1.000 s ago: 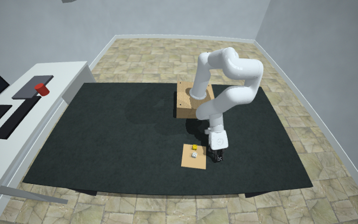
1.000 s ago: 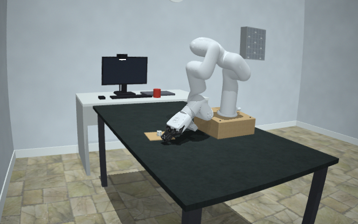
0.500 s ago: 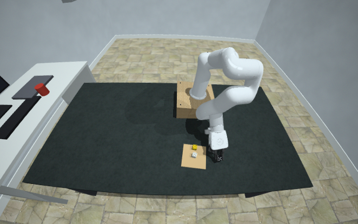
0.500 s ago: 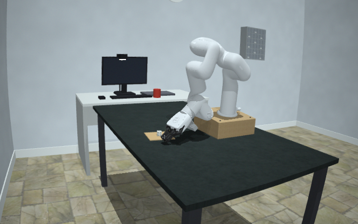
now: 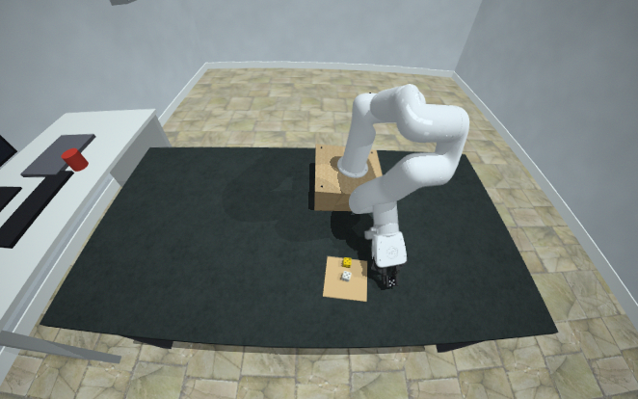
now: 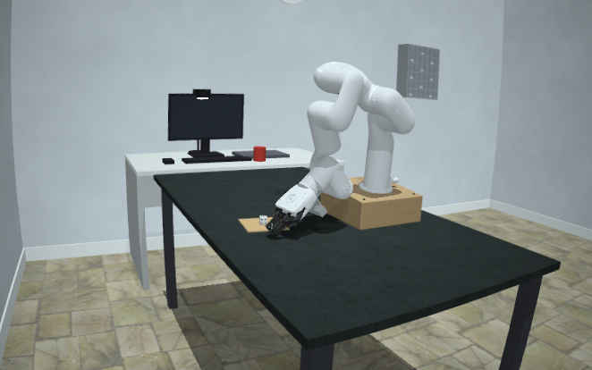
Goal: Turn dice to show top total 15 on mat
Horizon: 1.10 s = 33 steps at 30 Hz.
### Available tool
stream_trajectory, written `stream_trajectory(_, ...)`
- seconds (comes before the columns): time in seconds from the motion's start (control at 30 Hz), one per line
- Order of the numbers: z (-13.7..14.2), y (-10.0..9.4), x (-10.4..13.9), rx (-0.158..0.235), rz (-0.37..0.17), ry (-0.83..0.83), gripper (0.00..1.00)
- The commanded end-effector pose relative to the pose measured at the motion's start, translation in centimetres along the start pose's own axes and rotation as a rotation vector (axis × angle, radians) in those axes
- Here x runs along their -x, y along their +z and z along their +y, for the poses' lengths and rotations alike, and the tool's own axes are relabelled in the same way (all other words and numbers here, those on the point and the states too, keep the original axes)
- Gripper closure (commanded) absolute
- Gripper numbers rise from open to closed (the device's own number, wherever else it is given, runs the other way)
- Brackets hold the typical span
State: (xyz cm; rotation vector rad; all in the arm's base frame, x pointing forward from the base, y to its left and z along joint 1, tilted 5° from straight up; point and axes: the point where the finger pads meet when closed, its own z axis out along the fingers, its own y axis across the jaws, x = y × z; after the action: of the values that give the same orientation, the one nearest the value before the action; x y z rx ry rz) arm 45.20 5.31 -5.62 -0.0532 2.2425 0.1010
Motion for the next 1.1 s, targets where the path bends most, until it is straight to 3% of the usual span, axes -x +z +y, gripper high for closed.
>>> stream_trajectory(0.0,0.0,0.06,0.01,0.0,-0.002,0.0,0.79)
stream_trajectory(1.07,0.03,0.66,-0.71,0.001,-0.002,0.0,0.79)
